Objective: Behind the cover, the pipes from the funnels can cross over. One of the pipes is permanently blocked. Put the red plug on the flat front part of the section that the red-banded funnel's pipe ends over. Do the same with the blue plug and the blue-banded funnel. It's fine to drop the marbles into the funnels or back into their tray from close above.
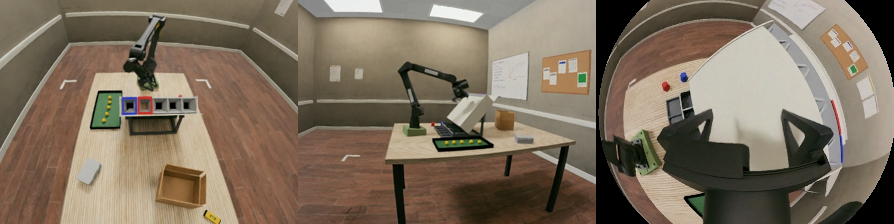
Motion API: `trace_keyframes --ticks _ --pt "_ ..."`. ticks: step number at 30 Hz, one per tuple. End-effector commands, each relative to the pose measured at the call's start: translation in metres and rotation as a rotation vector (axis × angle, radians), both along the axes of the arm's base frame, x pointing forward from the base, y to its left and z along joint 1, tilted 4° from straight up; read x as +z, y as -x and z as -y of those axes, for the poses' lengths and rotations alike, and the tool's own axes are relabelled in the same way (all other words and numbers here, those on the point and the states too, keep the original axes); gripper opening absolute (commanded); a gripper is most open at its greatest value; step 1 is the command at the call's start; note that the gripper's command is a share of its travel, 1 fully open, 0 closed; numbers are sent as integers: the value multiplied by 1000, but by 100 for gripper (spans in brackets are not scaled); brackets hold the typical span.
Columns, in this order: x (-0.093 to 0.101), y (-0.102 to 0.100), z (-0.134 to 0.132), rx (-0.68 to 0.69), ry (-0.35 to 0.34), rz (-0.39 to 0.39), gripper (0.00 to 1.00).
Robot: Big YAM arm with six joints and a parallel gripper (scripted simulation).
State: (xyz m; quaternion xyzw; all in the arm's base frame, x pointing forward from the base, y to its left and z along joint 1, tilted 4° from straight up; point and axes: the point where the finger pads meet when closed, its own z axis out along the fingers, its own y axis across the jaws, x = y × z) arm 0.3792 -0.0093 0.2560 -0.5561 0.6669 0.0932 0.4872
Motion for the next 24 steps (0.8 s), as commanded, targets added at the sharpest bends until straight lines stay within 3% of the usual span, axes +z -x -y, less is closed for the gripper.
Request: trace_keyframes --ticks 1,17,24 --pt "7 -2 1 0 5 16 100" --pt "7 -2 1 0 5 16 100" --pt "53 1 1 0 5 16 100"
